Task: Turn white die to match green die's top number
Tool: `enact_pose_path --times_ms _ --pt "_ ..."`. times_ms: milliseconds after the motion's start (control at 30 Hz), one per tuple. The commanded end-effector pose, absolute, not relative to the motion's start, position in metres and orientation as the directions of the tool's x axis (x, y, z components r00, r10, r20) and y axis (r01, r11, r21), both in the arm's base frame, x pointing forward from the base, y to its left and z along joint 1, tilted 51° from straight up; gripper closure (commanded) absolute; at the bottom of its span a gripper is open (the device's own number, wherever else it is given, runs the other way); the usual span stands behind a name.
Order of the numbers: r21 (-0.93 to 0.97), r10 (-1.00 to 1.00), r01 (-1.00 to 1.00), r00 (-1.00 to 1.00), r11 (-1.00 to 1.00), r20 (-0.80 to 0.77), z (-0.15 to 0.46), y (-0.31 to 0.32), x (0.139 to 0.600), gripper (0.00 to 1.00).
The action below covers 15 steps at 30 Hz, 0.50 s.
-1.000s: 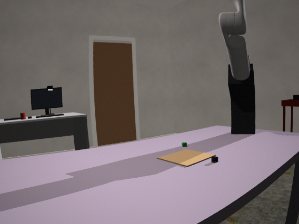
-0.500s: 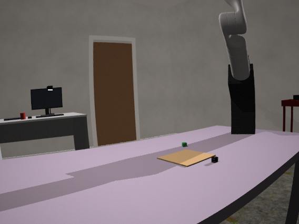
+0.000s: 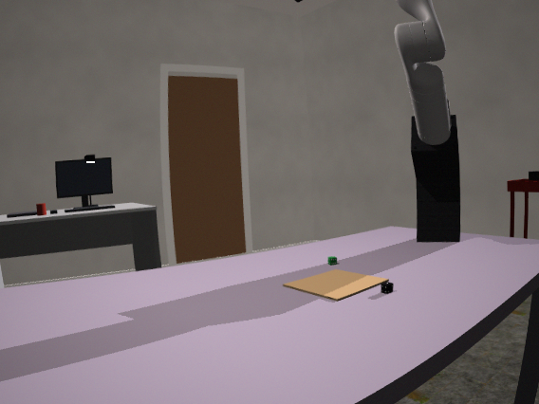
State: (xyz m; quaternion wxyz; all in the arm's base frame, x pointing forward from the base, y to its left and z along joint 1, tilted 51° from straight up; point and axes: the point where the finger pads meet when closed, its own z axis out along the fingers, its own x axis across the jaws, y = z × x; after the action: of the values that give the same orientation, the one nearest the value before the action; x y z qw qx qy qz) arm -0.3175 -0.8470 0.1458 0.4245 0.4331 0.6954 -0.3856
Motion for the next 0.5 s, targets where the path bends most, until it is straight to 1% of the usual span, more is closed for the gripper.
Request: enact_pose_path --times_ms 0,33,67,100,133,167,200,233,267,333,367,433,467 --pt "-0.095 0.295 0.917 -0.221 0.388 -0.930 0.112 -0.848 -0.258 0.66" --pt "-0.095 0.295 0.917 -0.221 0.388 -0.930 0.111 -0.848 -0.257 0.66" --pt "-0.050 0.311 0.901 -0.200 0.431 -0.929 0.098 -0.845 -0.231 0.66" --pt "-0.050 0.311 0.901 -0.200 0.431 -0.929 0.091 -0.844 -0.217 0.66" --pt "-0.050 0.311 0.901 -0.200 0.431 -0.929 0.091 -0.844 -0.217 0.66" --pt "-0.005 0.328 0.882 -0.181 0.472 -0.927 0.077 -0.840 -0.189 0.66" --pt "-0.005 0.328 0.882 -0.181 0.472 -0.927 0.071 -0.838 -0.178 0.66" --pt "-0.005 0.328 0.882 -0.181 0.472 -0.927 0.071 -0.838 -0.178 0.66" --pt "0.040 0.347 0.860 -0.162 0.509 -0.924 0.057 -0.832 -0.148 0.66" --pt "0.040 0.347 0.860 -0.162 0.509 -0.924 0.053 -0.830 -0.139 0.66" --pt "0.085 0.367 0.835 -0.145 0.544 -0.919 0.039 -0.822 -0.108 0.66" --pt "0.085 0.367 0.835 -0.145 0.544 -0.919 0.039 -0.822 -0.108 0.66" --pt "0.130 0.387 0.807 -0.129 0.575 -0.913 0.024 -0.811 -0.071 0.66"
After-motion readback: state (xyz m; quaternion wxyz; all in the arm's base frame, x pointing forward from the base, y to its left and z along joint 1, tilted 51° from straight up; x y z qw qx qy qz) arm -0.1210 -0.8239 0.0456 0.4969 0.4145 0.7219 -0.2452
